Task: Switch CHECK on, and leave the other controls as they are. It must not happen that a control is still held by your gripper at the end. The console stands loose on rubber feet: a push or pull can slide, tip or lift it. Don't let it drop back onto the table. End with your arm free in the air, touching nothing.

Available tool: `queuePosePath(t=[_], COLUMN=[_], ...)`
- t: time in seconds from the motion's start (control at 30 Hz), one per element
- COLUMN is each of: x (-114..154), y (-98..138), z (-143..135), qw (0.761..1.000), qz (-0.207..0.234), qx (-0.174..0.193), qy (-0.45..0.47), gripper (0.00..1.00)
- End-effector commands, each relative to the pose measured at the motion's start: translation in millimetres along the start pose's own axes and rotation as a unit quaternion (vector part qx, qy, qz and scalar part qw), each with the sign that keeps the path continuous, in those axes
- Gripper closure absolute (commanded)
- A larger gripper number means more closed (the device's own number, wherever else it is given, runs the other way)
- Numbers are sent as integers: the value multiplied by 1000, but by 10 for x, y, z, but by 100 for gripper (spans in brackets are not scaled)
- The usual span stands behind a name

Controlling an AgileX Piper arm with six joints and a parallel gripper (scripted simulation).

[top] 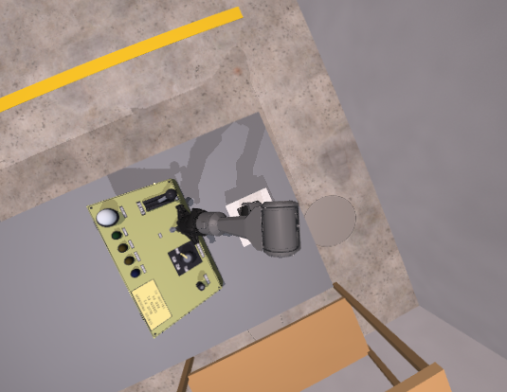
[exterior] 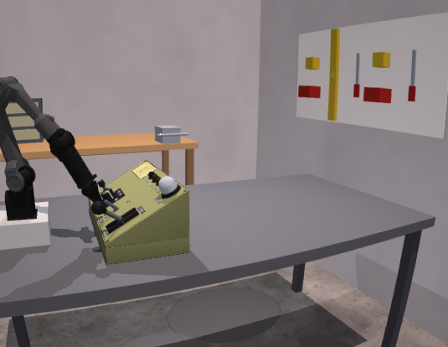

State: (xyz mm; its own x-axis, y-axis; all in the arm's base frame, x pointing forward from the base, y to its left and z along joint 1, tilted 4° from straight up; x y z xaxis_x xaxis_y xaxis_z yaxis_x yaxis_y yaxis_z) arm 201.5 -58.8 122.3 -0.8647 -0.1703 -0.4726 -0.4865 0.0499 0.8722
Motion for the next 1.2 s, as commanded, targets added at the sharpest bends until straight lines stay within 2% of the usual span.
queuePosePath(t=[0.0,1.17], x=[-24,-231], y=[1,1], z=[-4,-29], qw=[1000,1000], qz=[0,0], qx=[0,0], qy=[0,0], gripper=[100,100])
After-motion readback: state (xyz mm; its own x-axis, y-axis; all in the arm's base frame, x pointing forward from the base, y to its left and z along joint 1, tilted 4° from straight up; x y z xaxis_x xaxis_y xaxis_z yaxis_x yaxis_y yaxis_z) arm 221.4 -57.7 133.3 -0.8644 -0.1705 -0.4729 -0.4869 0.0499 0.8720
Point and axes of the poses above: the point where the finger pads meet when closed, its own y axis back along the fingers, its own z axis across the jaws, x = y × z, the point moved 9 cm from there along y, back along the fingers, and after that the axes turned 7 degrees about y, right-handed, at the moved point
